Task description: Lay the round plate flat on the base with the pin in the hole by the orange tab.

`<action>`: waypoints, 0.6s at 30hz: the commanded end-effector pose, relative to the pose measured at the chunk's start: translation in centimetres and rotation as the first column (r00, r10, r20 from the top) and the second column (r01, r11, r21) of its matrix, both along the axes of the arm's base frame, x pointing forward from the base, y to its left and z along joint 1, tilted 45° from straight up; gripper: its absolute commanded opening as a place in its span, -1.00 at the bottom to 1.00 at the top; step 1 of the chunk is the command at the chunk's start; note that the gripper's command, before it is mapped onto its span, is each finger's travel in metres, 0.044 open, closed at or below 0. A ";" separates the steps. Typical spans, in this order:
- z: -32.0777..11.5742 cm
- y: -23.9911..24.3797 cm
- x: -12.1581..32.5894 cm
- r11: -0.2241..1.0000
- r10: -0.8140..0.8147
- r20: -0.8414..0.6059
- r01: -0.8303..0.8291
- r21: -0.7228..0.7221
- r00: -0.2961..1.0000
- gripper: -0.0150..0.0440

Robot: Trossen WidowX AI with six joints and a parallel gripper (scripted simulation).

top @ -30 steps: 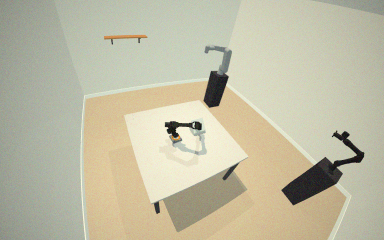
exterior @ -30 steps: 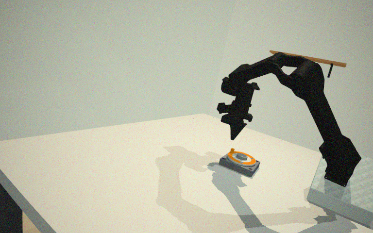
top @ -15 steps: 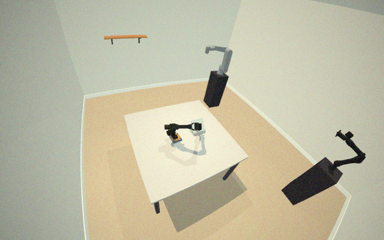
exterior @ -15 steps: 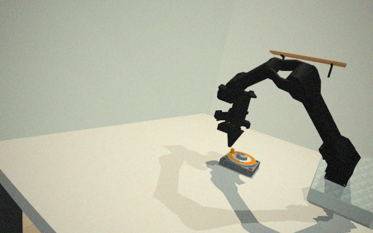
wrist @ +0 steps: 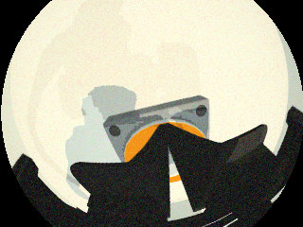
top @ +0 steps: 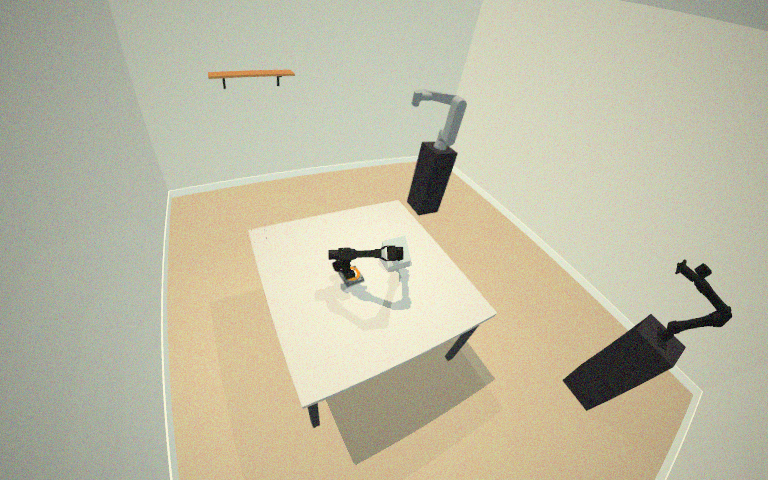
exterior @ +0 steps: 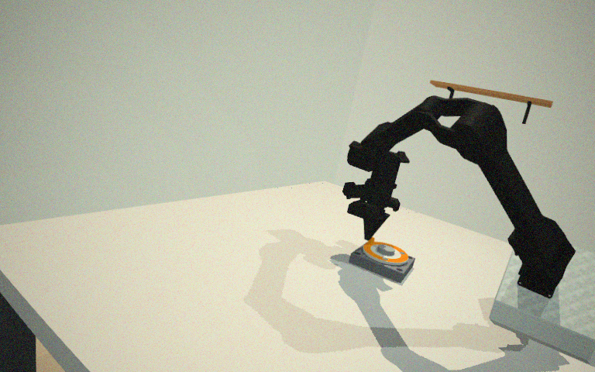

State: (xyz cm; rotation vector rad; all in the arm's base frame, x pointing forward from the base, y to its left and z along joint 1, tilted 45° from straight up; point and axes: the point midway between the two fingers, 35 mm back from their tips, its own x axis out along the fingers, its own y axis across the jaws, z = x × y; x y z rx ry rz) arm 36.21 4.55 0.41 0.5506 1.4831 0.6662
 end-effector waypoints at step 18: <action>-1.7 -1.6 -0.4 1.000 -0.003 -0.003 0.003 -0.002 1.000 -0.49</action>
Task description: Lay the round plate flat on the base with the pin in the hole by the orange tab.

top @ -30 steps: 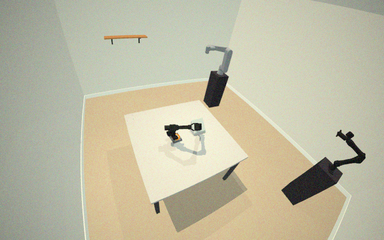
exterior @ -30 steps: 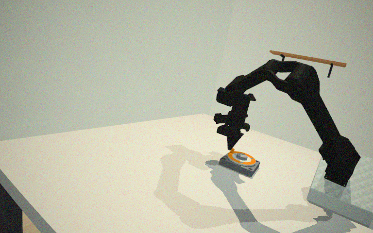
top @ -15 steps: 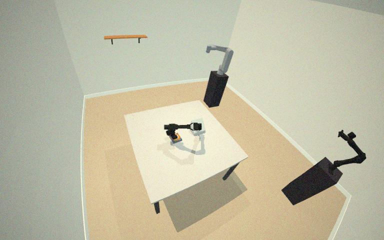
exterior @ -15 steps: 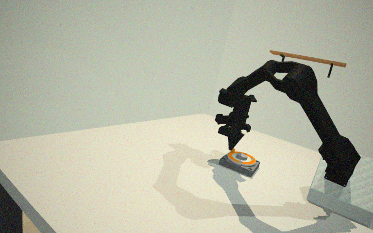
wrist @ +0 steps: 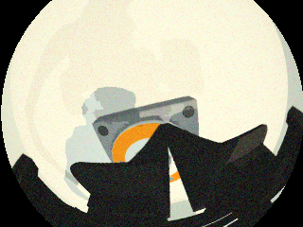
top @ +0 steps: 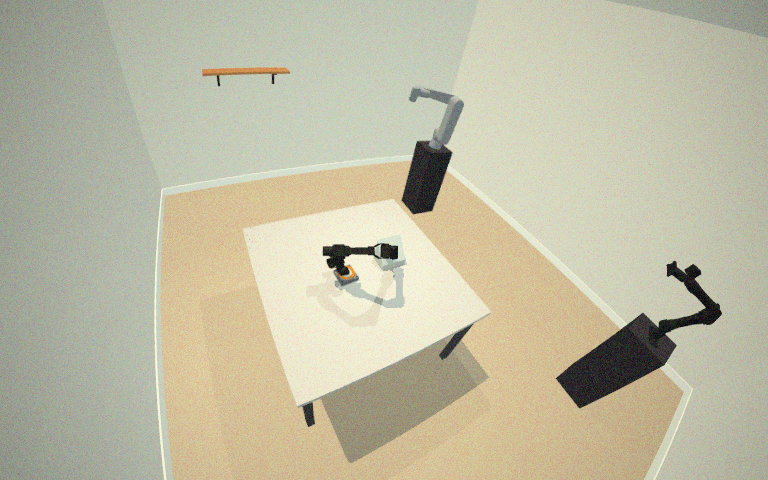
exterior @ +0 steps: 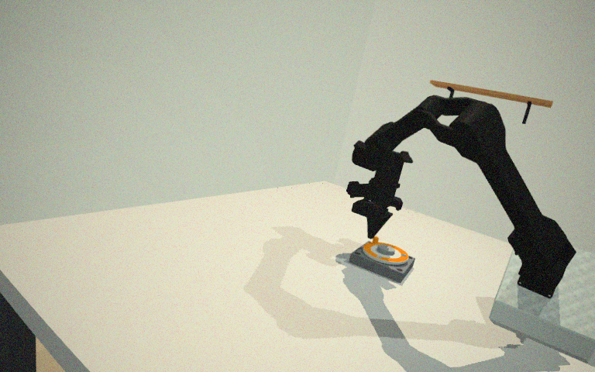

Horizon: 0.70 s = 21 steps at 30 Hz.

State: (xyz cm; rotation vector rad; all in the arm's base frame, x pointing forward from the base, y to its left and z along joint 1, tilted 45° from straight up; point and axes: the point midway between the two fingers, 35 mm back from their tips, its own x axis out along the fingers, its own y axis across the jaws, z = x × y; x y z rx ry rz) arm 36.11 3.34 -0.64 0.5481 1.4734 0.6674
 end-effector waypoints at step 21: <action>-1.9 -1.9 -1.6 1.000 -0.002 -0.013 0.002 -0.003 1.000 -0.49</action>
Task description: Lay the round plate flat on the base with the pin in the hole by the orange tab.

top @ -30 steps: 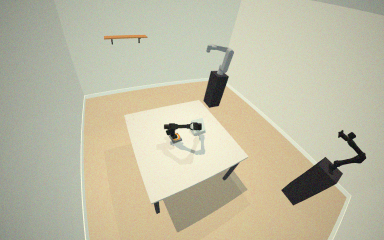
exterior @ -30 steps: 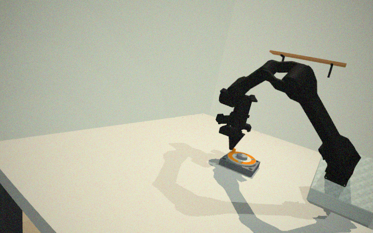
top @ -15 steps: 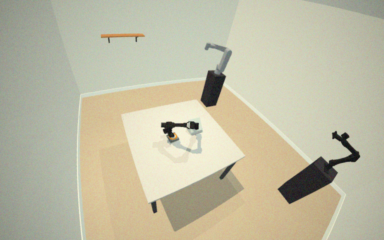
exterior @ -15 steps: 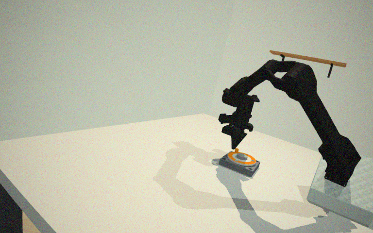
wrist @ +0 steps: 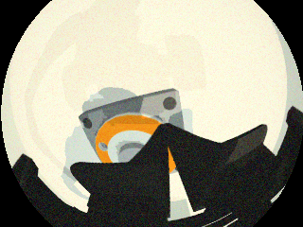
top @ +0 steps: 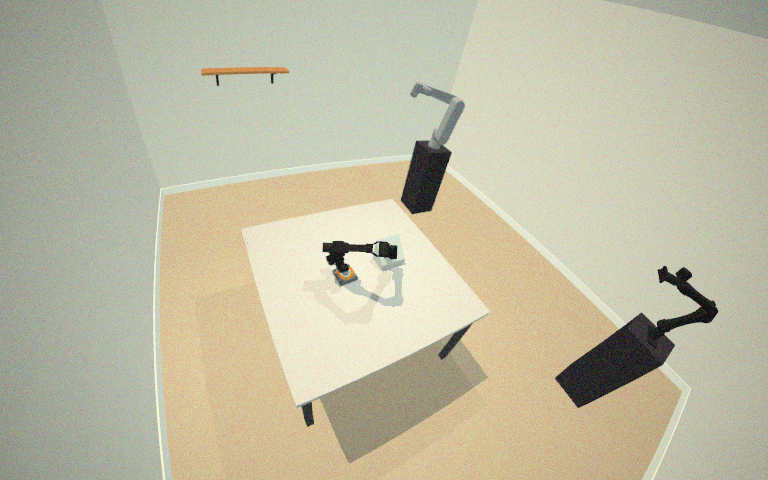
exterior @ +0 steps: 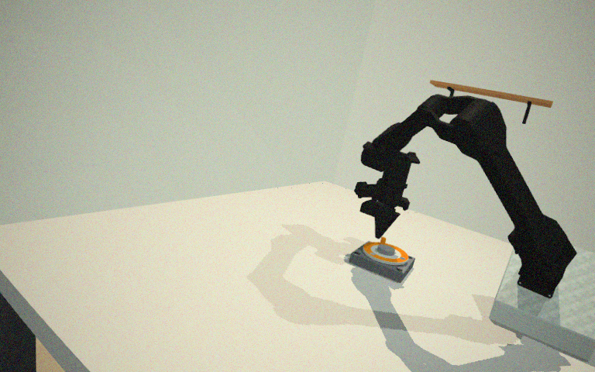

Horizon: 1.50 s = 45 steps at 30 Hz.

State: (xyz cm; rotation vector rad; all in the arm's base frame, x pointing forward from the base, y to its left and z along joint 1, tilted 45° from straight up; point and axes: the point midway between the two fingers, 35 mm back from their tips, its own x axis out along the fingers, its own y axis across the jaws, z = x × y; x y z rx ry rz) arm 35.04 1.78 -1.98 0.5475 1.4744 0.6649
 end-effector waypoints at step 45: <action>1.5 -3.8 -2.3 1.000 -0.004 -0.026 0.004 0.004 1.000 -0.49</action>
